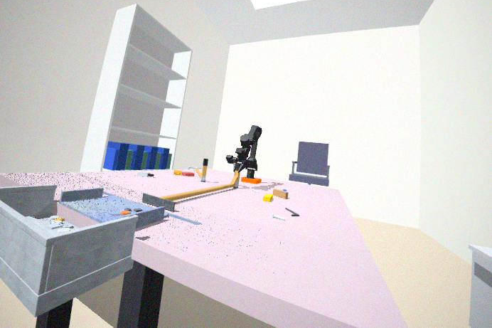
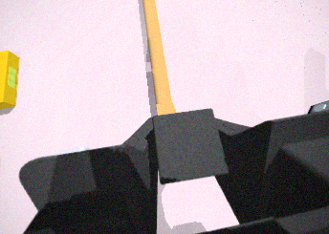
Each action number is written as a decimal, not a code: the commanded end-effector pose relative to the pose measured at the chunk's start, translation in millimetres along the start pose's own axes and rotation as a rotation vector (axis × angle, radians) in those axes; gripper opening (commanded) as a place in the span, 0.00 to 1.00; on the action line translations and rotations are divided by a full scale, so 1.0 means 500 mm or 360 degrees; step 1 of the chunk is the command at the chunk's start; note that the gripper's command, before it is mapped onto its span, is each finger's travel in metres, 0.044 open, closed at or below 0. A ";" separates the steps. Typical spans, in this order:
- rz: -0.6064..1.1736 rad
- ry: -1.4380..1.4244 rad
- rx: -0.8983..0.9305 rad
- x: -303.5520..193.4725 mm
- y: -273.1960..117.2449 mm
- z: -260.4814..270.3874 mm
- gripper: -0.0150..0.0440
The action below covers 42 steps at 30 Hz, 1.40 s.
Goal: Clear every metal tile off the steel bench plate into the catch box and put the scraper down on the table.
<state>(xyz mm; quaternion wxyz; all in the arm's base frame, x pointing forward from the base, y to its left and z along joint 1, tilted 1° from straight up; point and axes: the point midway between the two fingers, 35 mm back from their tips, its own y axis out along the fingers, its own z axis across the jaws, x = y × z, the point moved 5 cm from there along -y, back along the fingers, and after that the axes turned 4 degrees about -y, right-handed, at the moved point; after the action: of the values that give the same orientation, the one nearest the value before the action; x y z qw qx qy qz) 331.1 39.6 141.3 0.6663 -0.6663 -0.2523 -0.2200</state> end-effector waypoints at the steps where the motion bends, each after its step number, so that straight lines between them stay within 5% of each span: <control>1: -0.0021 -0.0005 0.0004 0.016 0.005 0.001 0.25; 42: -0.0031 -0.0012 0.0010 0.118 0.083 0.004 0.25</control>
<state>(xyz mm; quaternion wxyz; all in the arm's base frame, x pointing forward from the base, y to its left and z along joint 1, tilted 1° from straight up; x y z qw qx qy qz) 398.4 44.5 144.1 0.6651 -0.6645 -0.2576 -0.2231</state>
